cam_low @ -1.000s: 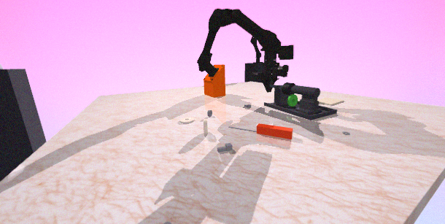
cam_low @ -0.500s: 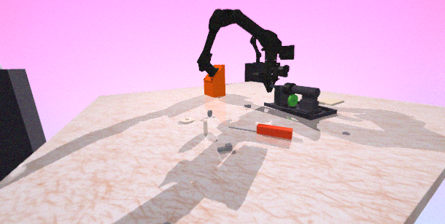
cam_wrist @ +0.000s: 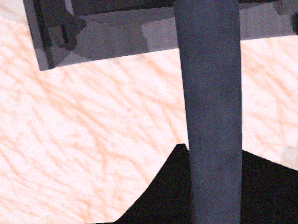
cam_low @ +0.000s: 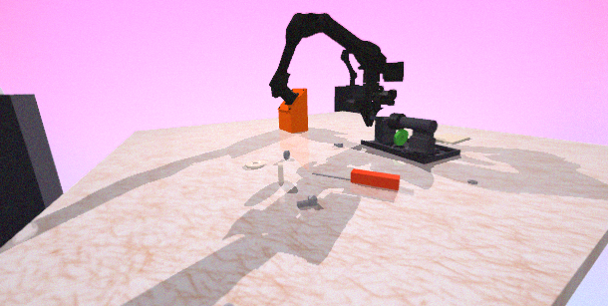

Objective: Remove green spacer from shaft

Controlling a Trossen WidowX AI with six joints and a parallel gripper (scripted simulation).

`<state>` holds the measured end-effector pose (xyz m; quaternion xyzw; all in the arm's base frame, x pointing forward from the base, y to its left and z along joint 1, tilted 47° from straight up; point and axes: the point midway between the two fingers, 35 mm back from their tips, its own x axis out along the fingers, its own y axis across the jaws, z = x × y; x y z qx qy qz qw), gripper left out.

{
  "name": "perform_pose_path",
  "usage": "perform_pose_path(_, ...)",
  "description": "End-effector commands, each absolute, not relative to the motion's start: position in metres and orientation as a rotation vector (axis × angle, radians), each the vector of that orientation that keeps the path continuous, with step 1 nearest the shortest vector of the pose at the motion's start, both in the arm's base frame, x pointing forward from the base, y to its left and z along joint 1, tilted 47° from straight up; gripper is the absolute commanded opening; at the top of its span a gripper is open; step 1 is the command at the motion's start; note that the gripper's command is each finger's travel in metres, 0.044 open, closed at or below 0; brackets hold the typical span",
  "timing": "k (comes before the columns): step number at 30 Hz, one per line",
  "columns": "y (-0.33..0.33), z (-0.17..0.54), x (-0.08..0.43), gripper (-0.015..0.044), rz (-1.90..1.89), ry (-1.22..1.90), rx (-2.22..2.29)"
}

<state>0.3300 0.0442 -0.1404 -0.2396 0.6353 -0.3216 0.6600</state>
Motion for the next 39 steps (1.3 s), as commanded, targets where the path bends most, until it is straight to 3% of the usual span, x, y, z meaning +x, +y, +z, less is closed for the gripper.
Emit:
perform_pose_path(1, 0.045, -0.139, 0.334, 0.0000, -0.724, 1.431, -0.545)
perform_pose_path(39, 0.043, -0.138, 0.349, 0.0000, -0.725, 1.430, -0.544)
